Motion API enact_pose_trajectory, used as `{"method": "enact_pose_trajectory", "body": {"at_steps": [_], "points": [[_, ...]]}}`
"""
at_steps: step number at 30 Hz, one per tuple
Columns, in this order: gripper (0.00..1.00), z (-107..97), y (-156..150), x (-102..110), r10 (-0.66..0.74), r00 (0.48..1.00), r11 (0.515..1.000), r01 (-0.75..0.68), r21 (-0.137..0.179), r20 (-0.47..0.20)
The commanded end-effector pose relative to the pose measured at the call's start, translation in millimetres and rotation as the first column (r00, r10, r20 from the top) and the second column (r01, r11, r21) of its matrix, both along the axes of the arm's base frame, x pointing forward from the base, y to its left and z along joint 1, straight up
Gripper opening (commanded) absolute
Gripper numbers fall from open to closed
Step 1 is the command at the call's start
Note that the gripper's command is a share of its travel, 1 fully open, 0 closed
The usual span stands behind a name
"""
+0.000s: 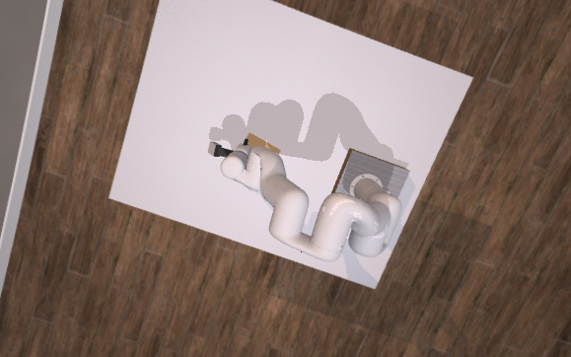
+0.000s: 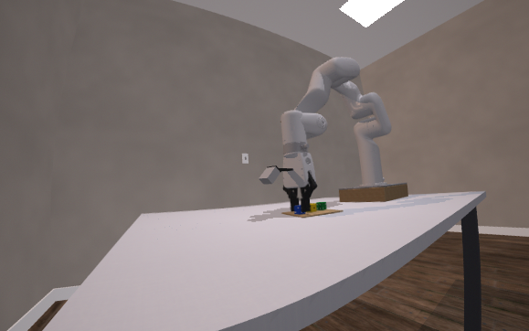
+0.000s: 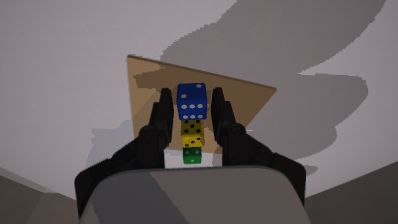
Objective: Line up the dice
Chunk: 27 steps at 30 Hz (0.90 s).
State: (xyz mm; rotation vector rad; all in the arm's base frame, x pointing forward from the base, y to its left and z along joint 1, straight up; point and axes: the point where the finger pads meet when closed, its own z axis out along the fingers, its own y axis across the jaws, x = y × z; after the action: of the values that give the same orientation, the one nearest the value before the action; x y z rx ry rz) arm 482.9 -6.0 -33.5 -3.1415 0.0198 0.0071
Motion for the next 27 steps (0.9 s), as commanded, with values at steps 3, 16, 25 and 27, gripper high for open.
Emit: {"method": "enact_pose_trajectory", "body": {"at_steps": [3, 16, 25, 27], "points": [[0.42, 13.8, 0.0, 1.8, 0.000, 1.000, 1.000, 0.000, 0.000, 0.005], [0.42, 68.8, 0.0, 1.7, 0.000, 1.000, 1.000, 0.000, 0.000, 0.005], [0.42, 87.0, 0.1, 1.7, 0.000, 1.000, 1.000, 0.000, 0.000, 0.005], [0.42, 87.0, 0.1, 1.7, 0.000, 1.000, 1.000, 0.000, 0.000, 0.005]]}}
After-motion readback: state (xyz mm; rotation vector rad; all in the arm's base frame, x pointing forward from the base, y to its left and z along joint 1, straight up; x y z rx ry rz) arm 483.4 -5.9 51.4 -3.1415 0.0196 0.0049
